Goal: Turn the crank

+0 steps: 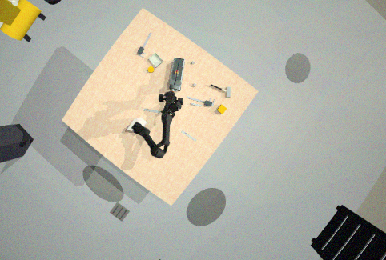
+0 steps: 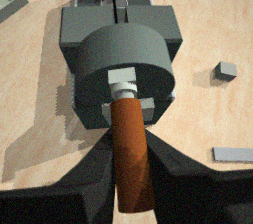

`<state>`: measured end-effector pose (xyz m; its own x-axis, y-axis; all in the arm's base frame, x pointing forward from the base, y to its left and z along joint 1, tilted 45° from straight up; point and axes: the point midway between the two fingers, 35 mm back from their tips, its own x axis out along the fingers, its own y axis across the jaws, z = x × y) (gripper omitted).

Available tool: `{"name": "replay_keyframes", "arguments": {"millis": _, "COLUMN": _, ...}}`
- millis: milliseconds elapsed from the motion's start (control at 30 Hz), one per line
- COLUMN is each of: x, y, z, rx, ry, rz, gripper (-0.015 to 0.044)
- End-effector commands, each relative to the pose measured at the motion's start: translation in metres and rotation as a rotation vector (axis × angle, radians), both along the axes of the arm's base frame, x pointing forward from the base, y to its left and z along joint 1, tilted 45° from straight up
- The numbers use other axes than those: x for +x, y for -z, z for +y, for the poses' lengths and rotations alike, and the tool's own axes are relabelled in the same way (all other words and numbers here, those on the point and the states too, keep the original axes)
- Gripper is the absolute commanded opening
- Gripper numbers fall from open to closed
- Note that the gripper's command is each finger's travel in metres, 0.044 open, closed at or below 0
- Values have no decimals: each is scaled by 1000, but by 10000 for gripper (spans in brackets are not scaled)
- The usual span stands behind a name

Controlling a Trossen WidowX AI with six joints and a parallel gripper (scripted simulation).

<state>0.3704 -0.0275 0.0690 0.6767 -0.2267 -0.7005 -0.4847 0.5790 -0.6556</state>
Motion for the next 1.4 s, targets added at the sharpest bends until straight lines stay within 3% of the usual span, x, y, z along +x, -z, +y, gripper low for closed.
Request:
{"name": "replay_keyframes", "arguments": {"millis": 0, "x": -4, "y": 7, "z": 4, "rx": 8, "ry": -10, "rz": 21, "gripper": 0}}
{"name": "replay_keyframes", "arguments": {"millis": 1367, "x": -6, "y": 10, "z": 5, "rx": 8, "ry": -10, "rz": 21, "gripper": 0}}
